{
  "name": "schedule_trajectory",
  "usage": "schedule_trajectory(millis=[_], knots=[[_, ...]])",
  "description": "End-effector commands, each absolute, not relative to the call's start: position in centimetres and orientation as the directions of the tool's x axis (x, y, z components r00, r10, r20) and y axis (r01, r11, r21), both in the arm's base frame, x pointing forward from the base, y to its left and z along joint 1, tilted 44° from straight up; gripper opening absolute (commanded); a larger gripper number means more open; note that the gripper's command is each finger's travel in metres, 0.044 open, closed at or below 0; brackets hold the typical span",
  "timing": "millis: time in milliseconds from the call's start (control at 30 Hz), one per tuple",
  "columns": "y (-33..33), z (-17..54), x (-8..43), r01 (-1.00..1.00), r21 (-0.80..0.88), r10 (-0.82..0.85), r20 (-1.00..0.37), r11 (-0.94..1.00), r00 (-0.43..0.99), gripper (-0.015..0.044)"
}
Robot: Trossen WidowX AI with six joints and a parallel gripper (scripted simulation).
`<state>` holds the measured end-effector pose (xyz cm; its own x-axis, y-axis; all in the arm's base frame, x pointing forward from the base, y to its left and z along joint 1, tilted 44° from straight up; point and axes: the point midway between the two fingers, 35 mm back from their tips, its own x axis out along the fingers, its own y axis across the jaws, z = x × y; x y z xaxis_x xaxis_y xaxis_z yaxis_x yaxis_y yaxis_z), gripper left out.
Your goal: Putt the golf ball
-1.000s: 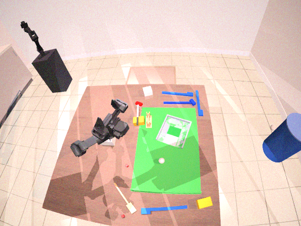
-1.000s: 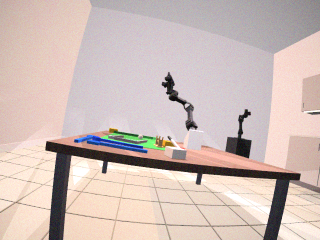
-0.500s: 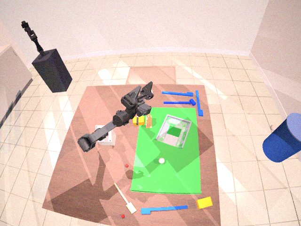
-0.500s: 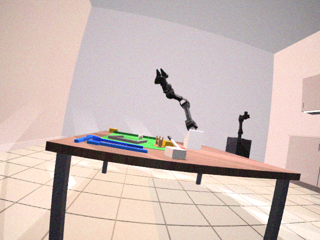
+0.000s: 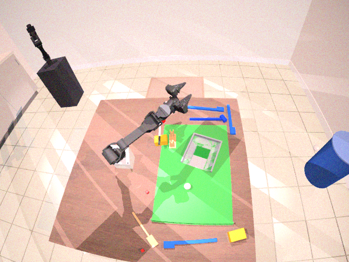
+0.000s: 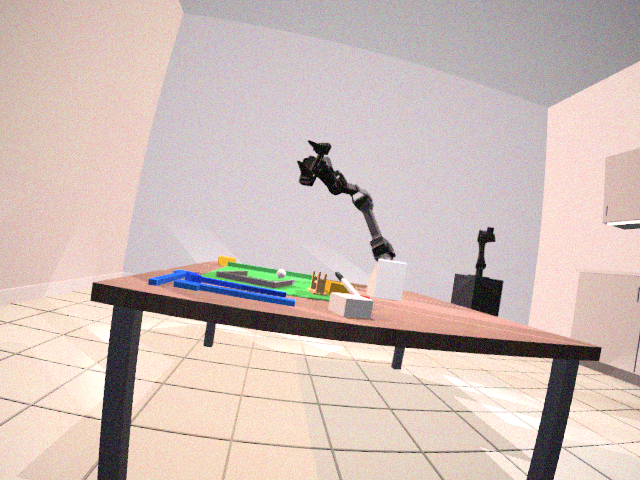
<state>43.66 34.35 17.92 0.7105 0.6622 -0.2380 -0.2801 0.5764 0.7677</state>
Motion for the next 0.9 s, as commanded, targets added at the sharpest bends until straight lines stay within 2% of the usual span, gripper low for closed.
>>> schedule_trajectory(millis=[0, 133, 267, 400, 533, 700, 867], knots=[[34.7, 10.1, 43.1, -0.268, 0.559, 0.567, -0.472, 0.785, 0.675, 0.0440], [34.2, 3.7, 41.7, -0.305, 0.340, 0.456, -0.654, 0.890, 0.604, 0.0440], [32.8, -2.5, 39.4, -0.398, 0.102, 0.310, -0.807, 0.912, 0.503, 0.0440], [30.6, -8.0, 36.3, -0.544, -0.111, 0.128, -0.915, 0.832, 0.382, 0.0440], [27.7, -12.3, 32.8, -0.716, -0.242, -0.076, -0.964, 0.655, 0.256, 0.0440], [23.0, -16.2, 27.9, -0.922, -0.228, -0.367, -0.924, 0.312, 0.104, 0.0440], [18.3, -17.7, 23.7, -1.000, 0.008, -0.625, -0.781, -0.018, 0.005, 0.0440]])
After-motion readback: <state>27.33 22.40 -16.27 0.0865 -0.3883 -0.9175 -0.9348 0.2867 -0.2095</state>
